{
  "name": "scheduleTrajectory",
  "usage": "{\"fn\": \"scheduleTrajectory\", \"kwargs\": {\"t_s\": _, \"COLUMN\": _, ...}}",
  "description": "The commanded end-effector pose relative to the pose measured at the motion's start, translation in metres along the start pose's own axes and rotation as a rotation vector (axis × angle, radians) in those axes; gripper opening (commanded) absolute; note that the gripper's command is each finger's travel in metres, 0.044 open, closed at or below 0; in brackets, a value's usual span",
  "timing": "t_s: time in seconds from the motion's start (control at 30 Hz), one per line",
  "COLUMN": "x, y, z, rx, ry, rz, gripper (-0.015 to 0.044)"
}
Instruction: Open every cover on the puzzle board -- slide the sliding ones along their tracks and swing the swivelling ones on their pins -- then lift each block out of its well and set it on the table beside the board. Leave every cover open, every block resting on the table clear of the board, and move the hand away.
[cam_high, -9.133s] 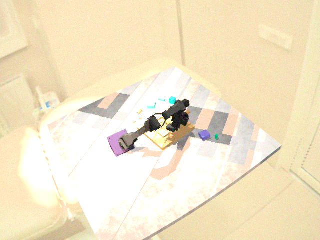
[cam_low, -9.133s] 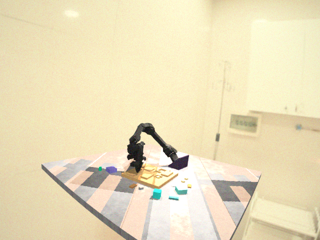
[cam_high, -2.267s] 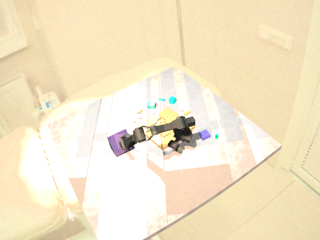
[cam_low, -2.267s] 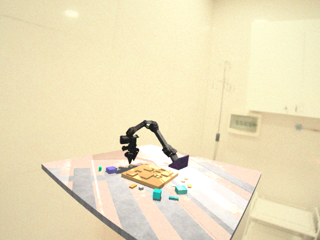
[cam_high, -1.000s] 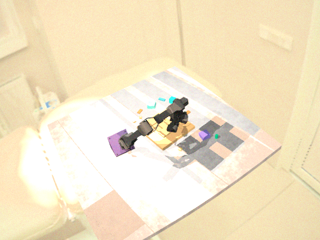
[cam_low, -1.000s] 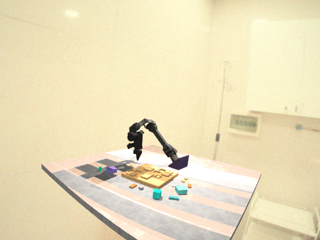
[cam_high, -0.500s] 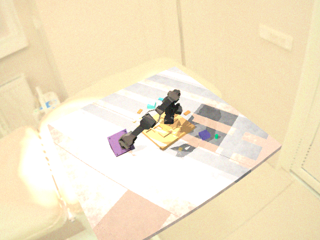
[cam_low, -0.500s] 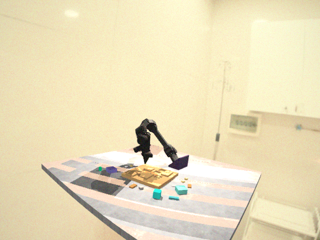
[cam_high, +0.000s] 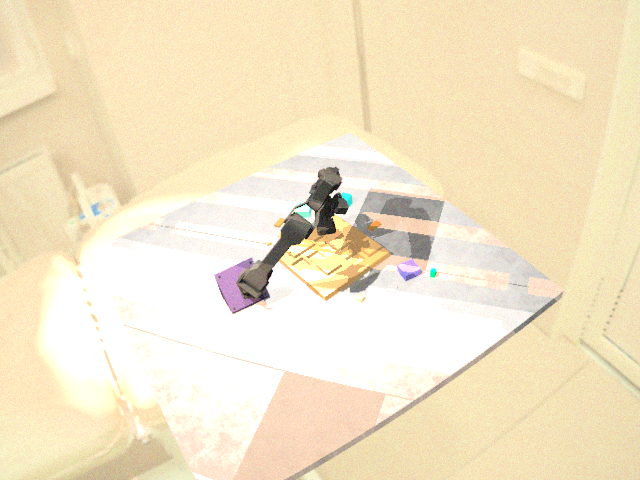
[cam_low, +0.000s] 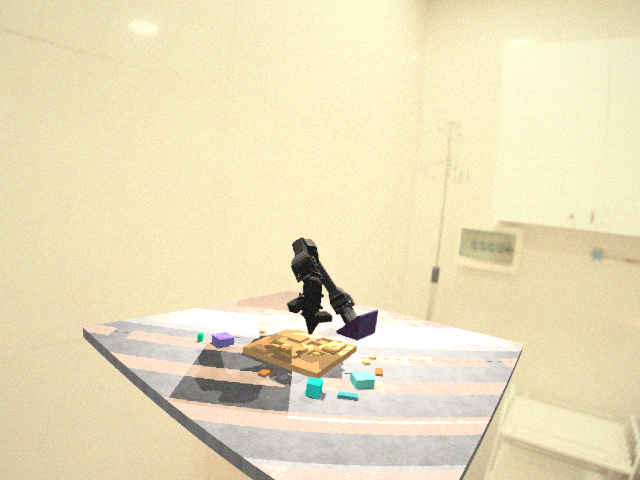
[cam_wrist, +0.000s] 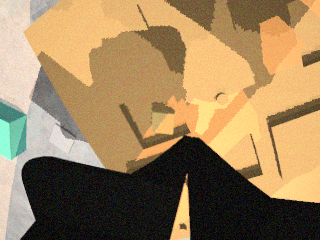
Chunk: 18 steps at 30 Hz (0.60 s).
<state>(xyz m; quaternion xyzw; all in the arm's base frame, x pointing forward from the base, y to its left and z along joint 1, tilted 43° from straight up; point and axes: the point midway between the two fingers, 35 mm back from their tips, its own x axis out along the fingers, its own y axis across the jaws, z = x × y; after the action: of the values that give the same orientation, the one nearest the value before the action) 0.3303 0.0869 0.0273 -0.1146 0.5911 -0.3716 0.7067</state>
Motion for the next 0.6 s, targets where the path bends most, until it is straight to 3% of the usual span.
{"fn": "scheduleTrajectory", "kwargs": {"t_s": 0.0, "x": 0.000, "y": 0.020, "z": -0.014, "rx": -0.048, "ry": -0.009, "rz": -0.002, "gripper": 0.0000}}
{"fn": "scheduleTrajectory", "kwargs": {"t_s": 0.27, "x": 0.005, "y": 0.025, "z": -0.019, "rx": -0.065, "ry": -0.011, "rz": -0.006, "gripper": 0.0000}}
{"fn": "scheduleTrajectory", "kwargs": {"t_s": 0.57, "x": 0.044, "y": 0.024, "z": -0.018, "rx": -0.065, "ry": -0.012, "rz": -0.007, "gripper": 0.0000}}
